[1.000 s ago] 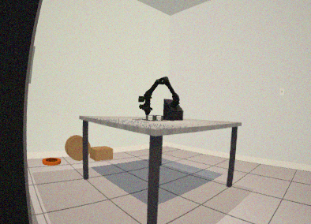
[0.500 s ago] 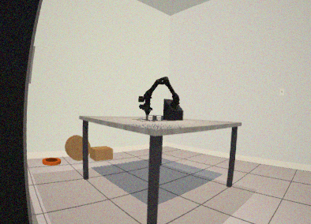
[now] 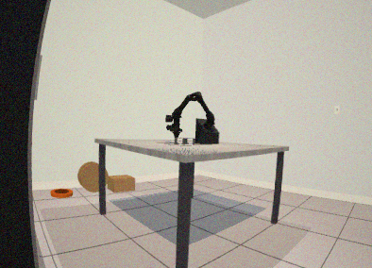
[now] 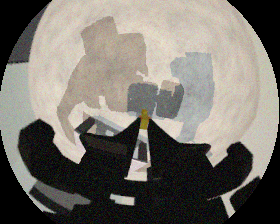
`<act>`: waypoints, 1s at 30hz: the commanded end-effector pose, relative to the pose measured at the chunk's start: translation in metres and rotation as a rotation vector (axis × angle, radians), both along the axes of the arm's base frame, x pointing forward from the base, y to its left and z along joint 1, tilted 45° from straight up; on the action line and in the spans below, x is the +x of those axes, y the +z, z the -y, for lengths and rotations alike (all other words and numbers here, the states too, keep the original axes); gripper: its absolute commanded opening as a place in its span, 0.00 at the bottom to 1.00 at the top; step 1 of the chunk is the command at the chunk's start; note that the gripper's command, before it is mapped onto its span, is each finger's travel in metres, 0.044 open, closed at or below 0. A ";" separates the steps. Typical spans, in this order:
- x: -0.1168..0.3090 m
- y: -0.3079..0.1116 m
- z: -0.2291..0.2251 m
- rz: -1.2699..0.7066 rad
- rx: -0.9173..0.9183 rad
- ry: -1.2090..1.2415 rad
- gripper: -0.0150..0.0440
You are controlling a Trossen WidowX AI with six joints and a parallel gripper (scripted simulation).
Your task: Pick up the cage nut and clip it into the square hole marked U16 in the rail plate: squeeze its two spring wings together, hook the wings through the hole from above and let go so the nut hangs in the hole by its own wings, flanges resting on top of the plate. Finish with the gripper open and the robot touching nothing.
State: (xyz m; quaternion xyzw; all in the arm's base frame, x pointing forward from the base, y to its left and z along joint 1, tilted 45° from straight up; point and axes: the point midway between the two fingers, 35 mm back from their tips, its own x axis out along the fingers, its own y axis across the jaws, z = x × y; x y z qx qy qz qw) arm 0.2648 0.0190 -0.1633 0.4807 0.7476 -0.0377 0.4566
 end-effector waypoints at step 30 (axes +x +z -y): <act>0.014 0.066 0.066 -0.001 -0.003 -0.004 0.31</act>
